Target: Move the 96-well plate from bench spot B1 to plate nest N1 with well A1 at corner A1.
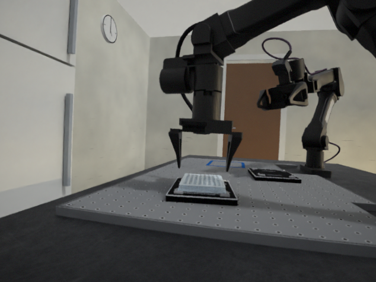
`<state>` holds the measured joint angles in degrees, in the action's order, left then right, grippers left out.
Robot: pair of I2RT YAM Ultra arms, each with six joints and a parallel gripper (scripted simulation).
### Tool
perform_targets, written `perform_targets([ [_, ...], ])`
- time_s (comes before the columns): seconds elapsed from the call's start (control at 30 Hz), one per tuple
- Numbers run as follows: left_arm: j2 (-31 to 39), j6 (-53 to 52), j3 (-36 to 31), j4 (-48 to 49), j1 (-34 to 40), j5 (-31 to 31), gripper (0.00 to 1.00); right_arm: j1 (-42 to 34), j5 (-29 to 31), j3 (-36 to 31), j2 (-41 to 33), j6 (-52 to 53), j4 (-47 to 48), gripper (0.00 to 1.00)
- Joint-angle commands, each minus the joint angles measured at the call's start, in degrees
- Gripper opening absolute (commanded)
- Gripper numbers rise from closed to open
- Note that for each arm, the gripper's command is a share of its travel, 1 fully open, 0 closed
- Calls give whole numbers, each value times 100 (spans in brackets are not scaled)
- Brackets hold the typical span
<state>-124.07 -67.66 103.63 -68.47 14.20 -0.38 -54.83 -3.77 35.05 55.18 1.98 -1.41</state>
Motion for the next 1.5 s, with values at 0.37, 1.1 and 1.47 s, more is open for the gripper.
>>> perform_targets([
  [0.37,-248,-8,2152,-1955,-33,-66,100,-25,35,41,-101,10,57,100],
  [1.1,1514,3187,-193,-19,-251,-522,100,-25,35,41,-101,10,57,100],
  [1.47,2707,5108,-1752,1240,-165,-260,100,-25,35,41,-101,10,57,100],
])
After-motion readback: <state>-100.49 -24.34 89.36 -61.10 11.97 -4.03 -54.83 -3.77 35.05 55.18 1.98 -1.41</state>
